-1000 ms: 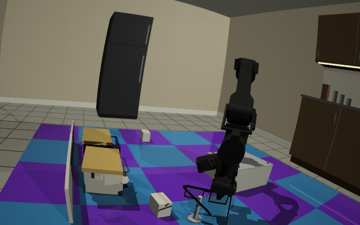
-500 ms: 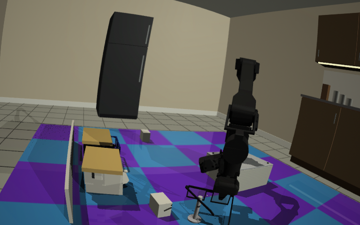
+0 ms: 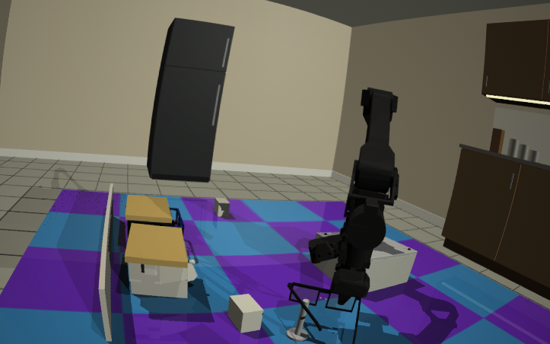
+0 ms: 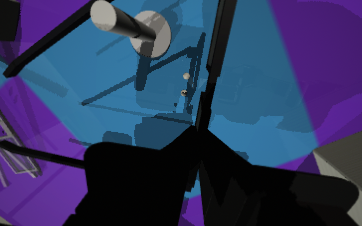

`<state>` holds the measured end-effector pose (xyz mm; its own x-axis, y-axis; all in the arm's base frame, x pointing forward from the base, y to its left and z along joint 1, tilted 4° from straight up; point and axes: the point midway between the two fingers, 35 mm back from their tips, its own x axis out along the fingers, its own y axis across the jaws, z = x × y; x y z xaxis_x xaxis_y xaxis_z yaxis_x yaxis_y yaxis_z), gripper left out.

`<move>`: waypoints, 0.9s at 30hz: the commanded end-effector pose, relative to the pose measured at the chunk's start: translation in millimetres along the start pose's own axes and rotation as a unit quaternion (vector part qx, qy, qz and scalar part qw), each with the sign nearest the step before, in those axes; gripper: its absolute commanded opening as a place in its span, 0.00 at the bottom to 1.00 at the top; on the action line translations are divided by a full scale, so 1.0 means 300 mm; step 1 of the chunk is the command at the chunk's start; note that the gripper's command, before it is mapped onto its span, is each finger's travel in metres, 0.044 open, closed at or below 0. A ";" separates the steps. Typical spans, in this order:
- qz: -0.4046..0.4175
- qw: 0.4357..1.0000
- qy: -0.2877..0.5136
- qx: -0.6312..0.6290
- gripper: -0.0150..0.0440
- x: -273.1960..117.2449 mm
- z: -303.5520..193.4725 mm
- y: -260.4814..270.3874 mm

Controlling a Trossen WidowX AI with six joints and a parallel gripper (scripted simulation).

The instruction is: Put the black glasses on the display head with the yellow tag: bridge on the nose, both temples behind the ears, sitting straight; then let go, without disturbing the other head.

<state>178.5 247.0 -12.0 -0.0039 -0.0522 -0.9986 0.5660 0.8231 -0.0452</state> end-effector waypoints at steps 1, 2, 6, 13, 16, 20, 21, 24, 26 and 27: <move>-0.002 1.000 0.003 0.002 0.25 0.003 -0.014 -0.012; -0.002 1.000 0.003 0.002 0.25 0.003 -0.016 -0.013; -0.002 1.000 0.004 0.002 0.25 0.003 -0.026 -0.020; -0.002 1.000 0.004 0.002 0.25 0.003 -0.043 -0.029; -0.002 1.000 0.004 0.002 0.25 0.003 -0.051 -0.033; -0.002 1.000 0.004 0.002 0.25 0.003 -0.060 -0.037; -0.002 1.000 0.004 0.002 0.25 0.003 -0.062 -0.038; -0.002 1.000 0.004 0.002 0.25 0.003 -0.069 -0.040; -0.002 1.000 0.004 0.002 0.25 0.003 -0.074 -0.042; -0.002 1.000 0.004 0.002 0.25 0.003 -0.077 -0.043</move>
<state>156.7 248.7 -12.2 -0.0047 -0.0537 -0.9985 0.5668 0.8225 -0.0469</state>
